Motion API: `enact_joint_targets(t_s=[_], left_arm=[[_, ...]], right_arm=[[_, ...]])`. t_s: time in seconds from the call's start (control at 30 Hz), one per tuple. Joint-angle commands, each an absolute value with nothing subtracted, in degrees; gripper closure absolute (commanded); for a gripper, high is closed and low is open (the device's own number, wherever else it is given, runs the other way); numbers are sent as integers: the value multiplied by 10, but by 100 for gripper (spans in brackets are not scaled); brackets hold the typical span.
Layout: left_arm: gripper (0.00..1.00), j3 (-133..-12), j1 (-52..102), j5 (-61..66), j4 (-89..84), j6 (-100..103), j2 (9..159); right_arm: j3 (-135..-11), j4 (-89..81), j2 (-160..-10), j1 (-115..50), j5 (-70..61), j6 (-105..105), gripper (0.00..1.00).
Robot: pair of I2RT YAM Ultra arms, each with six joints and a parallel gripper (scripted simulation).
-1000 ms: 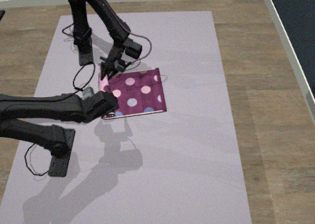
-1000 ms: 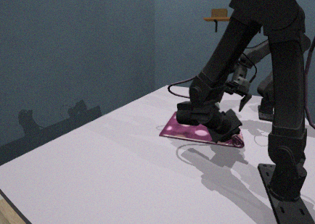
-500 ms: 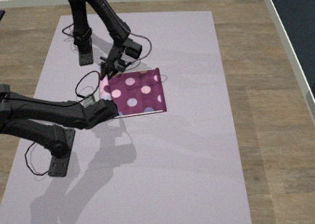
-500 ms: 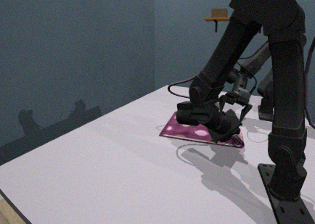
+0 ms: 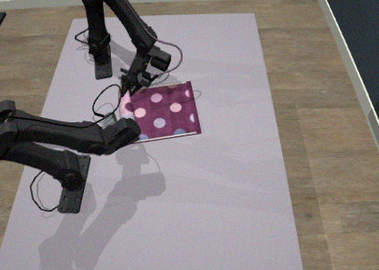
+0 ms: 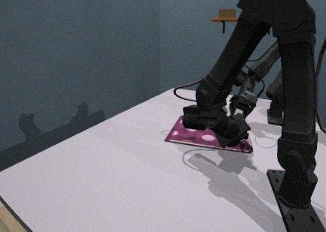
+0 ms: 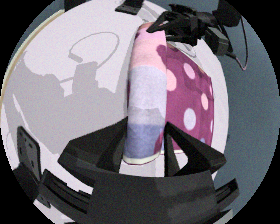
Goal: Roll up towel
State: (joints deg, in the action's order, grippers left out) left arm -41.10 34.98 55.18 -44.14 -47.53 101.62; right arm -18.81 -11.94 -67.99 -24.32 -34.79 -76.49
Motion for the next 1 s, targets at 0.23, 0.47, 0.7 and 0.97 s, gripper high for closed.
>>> enact_joint_targets(t_s=[0.23, 0.47, 0.7, 0.97], left_arm=[[79, -420, 346, 546, -439, -485, 1023], [79, -420, 346, 546, -439, -485, 1023], [79, -420, 346, 546, -439, -485, 1023], [66, -421, 346, 546, -442, -485, 1020]], right_arm=[[-184, -111, -688, -250, -349, -760, 69], [-184, -111, -688, -250, -349, -760, 74], [-184, -111, -688, -250, -349, -760, 77], [-184, -111, -688, -250, -349, -760, 78]])
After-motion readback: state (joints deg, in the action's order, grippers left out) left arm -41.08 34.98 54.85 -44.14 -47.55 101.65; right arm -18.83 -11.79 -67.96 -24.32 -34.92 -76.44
